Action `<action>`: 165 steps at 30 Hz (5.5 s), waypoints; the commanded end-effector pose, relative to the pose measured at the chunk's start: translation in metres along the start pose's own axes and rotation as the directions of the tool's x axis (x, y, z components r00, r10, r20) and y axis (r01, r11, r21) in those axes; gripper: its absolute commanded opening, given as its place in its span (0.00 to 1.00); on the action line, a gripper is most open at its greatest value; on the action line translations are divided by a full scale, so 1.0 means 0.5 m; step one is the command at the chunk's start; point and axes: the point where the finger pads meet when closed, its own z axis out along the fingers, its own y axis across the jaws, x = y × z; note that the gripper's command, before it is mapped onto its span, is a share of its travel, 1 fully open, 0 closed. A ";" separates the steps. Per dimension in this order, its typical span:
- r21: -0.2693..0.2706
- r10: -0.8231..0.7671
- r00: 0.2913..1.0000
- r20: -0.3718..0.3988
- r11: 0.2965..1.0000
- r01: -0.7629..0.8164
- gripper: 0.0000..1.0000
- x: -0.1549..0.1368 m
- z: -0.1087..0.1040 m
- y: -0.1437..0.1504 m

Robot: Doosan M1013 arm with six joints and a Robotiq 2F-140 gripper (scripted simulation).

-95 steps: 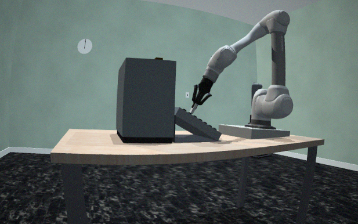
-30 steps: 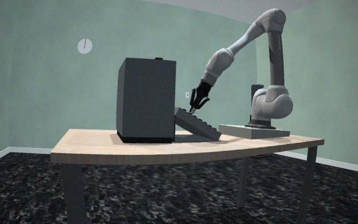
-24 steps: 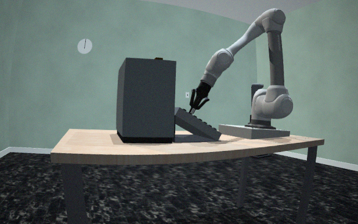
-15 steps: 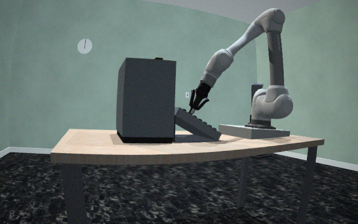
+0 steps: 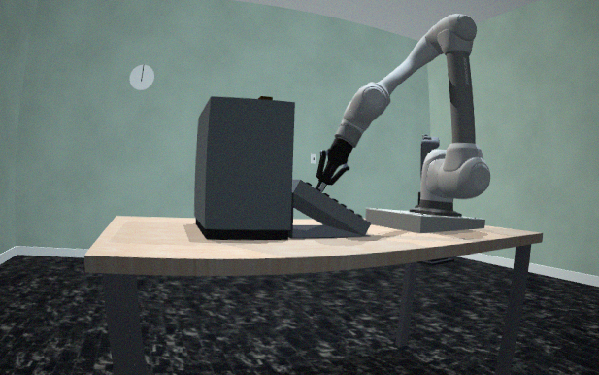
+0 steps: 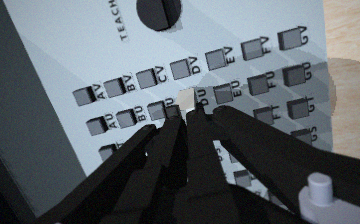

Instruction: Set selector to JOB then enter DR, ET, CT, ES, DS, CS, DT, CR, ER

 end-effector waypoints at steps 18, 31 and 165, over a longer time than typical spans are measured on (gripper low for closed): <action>0.000 0.000 1.000 0.000 1.000 0.000 0.00 0.000 0.000 0.000; 0.000 0.000 1.000 0.000 1.000 0.000 0.00 0.000 -0.021 0.000; 0.000 0.000 1.000 0.000 1.000 0.000 0.00 -0.136 0.000 -0.068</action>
